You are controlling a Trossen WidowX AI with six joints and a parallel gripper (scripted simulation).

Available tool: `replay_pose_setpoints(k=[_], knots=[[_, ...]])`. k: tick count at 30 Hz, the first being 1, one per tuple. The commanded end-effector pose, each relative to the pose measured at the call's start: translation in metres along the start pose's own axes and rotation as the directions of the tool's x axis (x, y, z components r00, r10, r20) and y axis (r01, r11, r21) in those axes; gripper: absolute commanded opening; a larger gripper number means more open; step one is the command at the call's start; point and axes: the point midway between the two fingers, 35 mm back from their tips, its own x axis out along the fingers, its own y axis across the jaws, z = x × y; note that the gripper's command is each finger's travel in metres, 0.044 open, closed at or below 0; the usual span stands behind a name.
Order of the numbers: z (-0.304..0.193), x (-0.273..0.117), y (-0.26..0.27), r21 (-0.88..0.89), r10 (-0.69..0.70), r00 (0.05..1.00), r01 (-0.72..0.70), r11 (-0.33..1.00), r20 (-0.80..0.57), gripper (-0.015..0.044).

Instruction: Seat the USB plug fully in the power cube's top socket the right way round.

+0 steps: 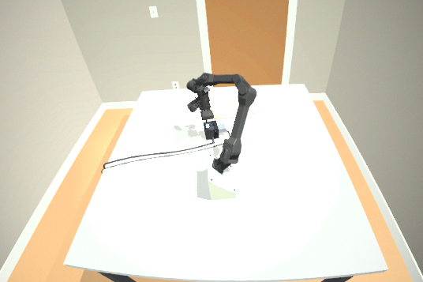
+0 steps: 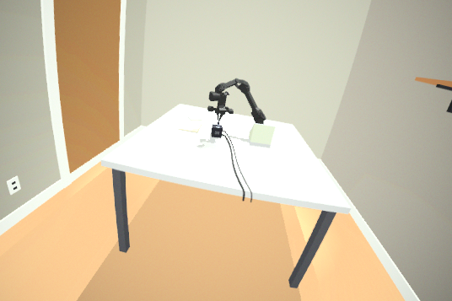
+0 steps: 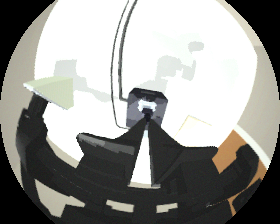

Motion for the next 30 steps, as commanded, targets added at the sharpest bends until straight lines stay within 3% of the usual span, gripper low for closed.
replay_pose_setpoints(k=[1, 30], knots=[[-0.0005, 0.0017, 0.0004, 0.004, 0.0, 1.0, 0.0, 1.0, -0.008, 0.0], [-0.0023, 0.0052, 0.0002, 0.018, 0.001, 1.0, -0.001, 1.0, -0.016, 0.0]])
